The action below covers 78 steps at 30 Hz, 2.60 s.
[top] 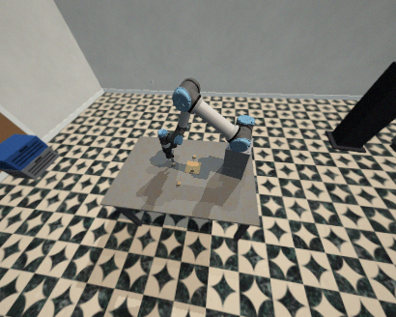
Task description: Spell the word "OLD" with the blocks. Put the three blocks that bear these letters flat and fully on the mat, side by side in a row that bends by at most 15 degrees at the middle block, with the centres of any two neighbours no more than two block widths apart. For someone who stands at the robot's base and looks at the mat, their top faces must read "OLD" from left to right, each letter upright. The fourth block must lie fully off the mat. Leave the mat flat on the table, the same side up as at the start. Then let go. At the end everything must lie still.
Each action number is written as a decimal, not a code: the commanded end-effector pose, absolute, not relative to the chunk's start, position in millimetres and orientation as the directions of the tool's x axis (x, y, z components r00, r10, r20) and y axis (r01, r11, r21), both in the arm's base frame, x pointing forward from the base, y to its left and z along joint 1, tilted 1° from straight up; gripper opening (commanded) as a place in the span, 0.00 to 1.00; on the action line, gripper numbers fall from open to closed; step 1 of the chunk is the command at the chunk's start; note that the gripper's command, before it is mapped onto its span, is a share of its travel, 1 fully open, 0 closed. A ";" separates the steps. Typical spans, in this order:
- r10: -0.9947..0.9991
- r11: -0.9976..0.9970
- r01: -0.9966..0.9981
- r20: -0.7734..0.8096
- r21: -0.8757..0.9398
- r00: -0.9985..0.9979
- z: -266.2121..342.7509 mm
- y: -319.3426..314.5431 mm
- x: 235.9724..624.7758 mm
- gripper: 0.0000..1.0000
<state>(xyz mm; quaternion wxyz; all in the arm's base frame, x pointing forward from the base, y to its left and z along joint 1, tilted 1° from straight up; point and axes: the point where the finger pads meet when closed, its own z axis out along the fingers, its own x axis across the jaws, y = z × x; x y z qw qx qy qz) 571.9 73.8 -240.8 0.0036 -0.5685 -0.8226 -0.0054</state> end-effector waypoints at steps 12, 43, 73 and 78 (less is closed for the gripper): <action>0.935 0.353 0.935 0.011 0.007 -0.354 -240.1 73.7 572.6 1.00; 0.935 0.354 0.935 0.011 0.006 -0.354 -261.8 74.0 573.7 1.00; 0.935 0.354 0.935 0.011 0.006 -0.354 -292.7 74.4 575.1 1.00; 0.935 0.354 0.935 0.011 0.006 -0.354 -293.4 74.4 575.1 1.00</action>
